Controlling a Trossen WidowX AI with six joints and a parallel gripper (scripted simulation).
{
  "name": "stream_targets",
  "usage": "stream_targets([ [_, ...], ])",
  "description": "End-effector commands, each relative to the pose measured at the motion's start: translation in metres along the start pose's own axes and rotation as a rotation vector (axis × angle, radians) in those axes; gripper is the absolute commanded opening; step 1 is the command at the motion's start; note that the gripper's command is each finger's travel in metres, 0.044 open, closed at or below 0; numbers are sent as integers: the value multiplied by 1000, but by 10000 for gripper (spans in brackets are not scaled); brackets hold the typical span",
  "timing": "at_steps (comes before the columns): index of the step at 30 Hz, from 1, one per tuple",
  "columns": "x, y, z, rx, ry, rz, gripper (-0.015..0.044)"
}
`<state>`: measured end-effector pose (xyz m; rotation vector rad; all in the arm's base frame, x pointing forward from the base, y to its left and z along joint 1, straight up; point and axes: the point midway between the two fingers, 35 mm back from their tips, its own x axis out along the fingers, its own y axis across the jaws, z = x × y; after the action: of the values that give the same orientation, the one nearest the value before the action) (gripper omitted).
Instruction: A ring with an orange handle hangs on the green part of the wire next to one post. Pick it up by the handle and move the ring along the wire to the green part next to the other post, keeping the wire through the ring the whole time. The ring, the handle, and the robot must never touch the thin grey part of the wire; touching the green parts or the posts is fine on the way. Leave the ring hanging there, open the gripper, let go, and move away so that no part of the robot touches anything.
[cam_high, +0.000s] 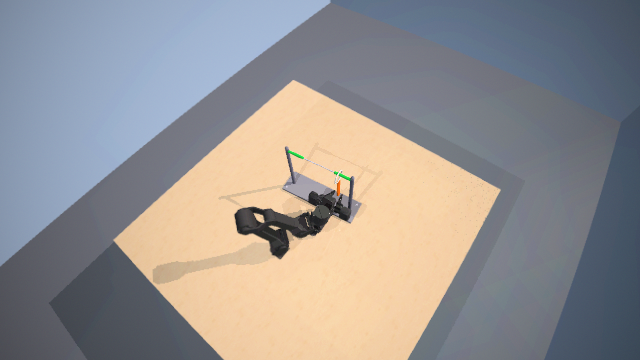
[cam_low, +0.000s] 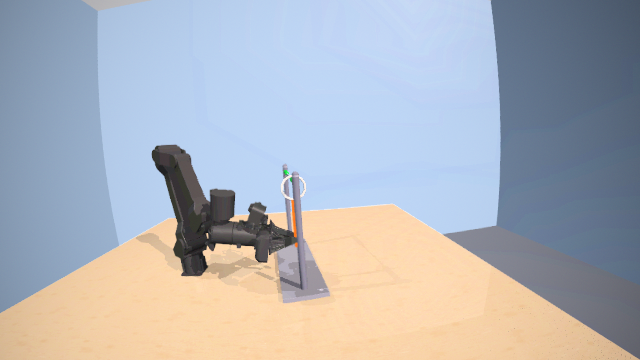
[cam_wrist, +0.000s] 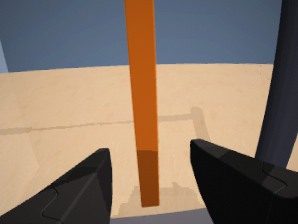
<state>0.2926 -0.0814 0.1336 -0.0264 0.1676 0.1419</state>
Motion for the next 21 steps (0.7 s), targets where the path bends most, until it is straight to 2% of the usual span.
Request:
stream_targets([
  [1, 8, 0, 0, 3, -1, -3, 160],
  [21, 28, 3, -2, 5, -7, -3, 160],
])
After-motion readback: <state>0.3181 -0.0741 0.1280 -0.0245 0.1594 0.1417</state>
